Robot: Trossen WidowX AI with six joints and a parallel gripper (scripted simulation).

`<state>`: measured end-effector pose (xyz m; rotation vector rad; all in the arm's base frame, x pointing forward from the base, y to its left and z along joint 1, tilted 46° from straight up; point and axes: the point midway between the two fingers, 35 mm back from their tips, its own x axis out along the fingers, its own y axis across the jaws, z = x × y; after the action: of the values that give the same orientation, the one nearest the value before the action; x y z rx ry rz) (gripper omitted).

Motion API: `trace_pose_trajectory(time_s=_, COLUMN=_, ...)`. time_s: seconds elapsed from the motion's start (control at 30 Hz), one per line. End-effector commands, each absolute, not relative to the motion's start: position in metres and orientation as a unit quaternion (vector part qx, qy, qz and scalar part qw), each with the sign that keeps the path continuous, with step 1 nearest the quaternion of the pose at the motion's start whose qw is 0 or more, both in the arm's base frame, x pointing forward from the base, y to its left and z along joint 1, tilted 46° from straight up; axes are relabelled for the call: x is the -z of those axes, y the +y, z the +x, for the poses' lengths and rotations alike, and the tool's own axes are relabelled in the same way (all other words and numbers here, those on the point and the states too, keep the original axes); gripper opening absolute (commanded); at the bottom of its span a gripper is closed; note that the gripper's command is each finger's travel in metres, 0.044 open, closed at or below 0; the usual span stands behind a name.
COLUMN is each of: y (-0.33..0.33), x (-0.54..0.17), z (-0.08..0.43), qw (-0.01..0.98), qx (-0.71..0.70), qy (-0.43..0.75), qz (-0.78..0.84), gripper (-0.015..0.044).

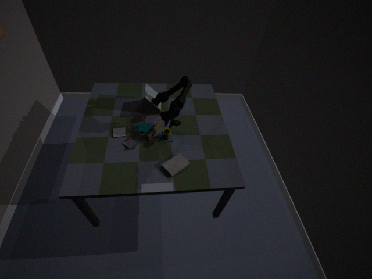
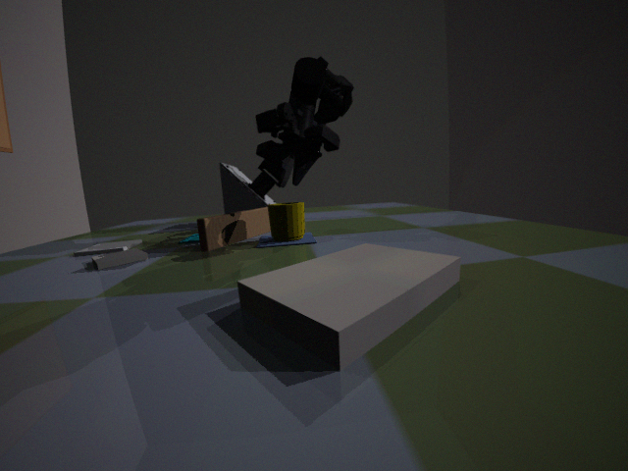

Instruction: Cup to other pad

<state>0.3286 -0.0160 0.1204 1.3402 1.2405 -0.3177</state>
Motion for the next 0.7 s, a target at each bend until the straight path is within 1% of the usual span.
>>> trace_pose_trajectory(time_s=0.0, y=-0.02, x=-0.1042, z=0.3146, qw=0.259, qx=0.272, qy=0.586, qz=0.718, gripper=0.0167)
trace_pose_trajectory(time_s=0.67, y=-0.0167, x=-0.1002, z=0.3172, qw=0.259, qx=0.272, qy=0.586, qz=0.718, gripper=0.0167)
